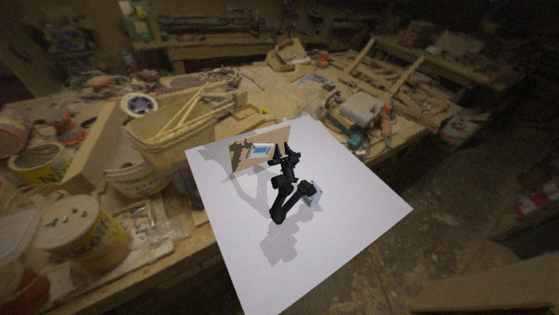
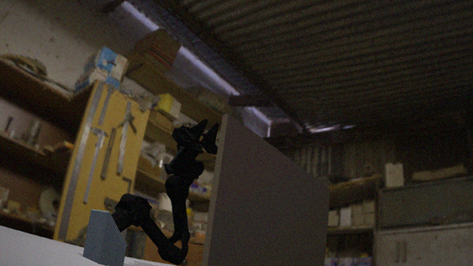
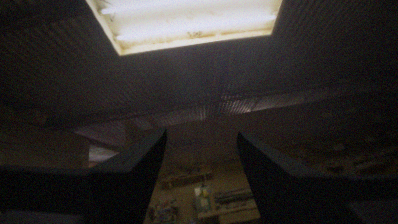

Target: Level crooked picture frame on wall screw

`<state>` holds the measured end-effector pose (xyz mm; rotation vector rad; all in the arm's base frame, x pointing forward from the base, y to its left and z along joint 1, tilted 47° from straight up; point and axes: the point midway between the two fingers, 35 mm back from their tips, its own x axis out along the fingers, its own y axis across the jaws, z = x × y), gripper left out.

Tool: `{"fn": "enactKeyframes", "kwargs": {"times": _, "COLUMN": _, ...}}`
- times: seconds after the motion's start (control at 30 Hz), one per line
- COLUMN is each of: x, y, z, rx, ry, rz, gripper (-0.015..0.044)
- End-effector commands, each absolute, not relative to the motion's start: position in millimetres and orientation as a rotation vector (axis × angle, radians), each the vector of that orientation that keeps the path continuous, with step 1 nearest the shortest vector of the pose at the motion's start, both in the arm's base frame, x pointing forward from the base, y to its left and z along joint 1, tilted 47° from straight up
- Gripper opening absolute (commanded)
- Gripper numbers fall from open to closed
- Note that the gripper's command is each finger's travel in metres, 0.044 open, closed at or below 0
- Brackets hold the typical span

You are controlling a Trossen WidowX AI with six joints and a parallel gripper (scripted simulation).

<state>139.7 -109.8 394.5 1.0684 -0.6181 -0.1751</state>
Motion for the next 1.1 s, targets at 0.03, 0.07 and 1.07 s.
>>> {"fn": "enactKeyframes", "kwargs": {"times": 0.03, "x": 159, "y": -97, "z": 361, "rx": 1.423, "ry": -0.550, "rz": -0.039, "gripper": 0.0260}}
{"fn": "enactKeyframes", "kwargs": {"times": 0.07, "x": 164, "y": -93, "z": 353, "rx": 1.501, "ry": -0.527, "rz": -0.011, "gripper": 0.0260}}
{"fn": "enactKeyframes", "kwargs": {"times": 1.07, "x": 211, "y": 19, "z": 200, "rx": 2.721, "ry": 0.223, "rz": 0.043, "gripper": 0.0260}}
